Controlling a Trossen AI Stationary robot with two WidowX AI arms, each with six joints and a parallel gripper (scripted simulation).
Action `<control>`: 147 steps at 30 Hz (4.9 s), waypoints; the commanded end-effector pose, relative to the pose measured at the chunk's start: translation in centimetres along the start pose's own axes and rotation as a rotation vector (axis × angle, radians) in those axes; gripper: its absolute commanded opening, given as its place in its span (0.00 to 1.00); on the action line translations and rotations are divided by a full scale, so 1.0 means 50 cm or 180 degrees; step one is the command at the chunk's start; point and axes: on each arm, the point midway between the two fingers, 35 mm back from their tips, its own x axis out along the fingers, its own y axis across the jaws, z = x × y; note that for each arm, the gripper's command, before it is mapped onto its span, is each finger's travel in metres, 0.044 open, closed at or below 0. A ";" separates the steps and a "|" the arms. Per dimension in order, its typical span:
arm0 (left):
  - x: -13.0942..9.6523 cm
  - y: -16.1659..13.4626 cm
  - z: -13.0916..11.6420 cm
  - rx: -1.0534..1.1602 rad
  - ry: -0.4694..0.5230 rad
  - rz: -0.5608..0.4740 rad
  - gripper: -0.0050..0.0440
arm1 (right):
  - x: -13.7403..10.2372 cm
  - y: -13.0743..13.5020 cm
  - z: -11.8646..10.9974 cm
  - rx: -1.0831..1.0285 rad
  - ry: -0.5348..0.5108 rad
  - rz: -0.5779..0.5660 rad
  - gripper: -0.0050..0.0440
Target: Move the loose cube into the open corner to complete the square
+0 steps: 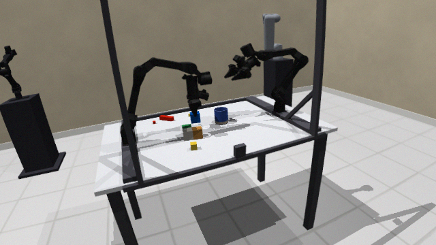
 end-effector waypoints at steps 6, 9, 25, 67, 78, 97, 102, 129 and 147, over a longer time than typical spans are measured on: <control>0.009 0.001 0.005 -0.0012 -0.0081 0.0024 0.52 | -0.008 0.002 0.016 -0.0030 -0.0076 0.0015 0.92; 0.037 0.002 0.004 -0.0011 -0.0072 0.0023 0.52 | -0.008 0.002 0.016 -0.0030 -0.0076 0.0015 0.92; 0.106 0.006 0.007 -0.0008 -0.0082 0.0024 0.52 | -0.008 0.002 0.016 -0.0030 -0.0076 0.0015 0.92; 0.015 0.077 -0.018 0.2991 -0.0191 0.0136 0.46 | -0.008 0.002 0.016 -0.0030 -0.0076 0.0015 0.92; 0.046 0.107 -0.033 0.4329 -0.0175 0.0199 0.46 | -0.008 0.002 0.016 -0.0030 -0.0076 0.0015 0.92; 0.092 0.119 -0.041 0.5035 -0.0037 0.0083 0.46 | -0.008 0.004 0.008 -0.0006 -0.0046 0.0010 0.92; 0.128 0.116 -0.046 0.5034 -0.0021 0.0049 0.46 | -0.007 -0.002 -0.024 0.0093 0.0112 -0.0122 0.92; 0.143 0.079 -0.042 0.5030 -0.0072 0.0134 0.46 | -0.002 0.002 -0.074 0.0219 0.0193 -0.0296 0.92; 0.144 0.034 -0.044 0.5030 -0.0077 0.0128 0.46 | -0.002 0.001 -0.066 0.0209 0.0176 -0.0295 0.92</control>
